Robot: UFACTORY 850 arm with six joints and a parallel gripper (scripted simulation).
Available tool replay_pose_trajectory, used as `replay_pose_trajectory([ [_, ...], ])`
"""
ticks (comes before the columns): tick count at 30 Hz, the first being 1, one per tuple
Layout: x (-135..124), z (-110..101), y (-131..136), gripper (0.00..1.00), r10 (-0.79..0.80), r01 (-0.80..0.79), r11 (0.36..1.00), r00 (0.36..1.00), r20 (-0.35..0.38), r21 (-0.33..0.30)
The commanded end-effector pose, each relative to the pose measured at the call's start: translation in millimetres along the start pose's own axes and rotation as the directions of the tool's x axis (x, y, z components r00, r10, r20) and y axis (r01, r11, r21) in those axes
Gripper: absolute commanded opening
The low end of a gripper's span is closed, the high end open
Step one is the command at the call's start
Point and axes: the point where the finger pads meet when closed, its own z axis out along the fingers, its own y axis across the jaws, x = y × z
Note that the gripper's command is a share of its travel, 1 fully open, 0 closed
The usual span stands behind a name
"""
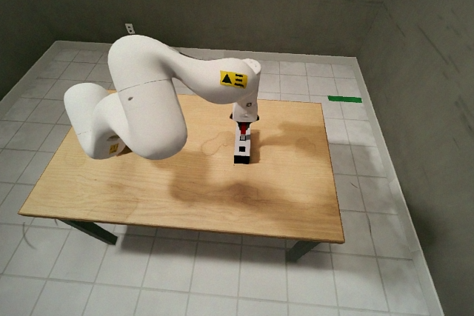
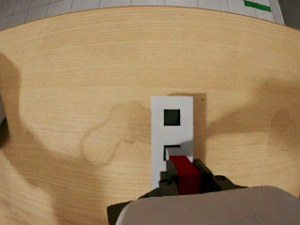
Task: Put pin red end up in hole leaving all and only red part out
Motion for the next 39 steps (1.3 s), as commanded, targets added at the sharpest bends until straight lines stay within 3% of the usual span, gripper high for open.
replay_pose_trajectory([
  [1, 0.1, -0.6, 0.6, 0.00, 0.001, -0.001, 1.000, 1.000, -0.001, -0.001],
  [39, 0.9, 3.4, 0.4, 0.00, 0.001, -0.001, 1.000, 1.000, -0.001, -0.001],
])
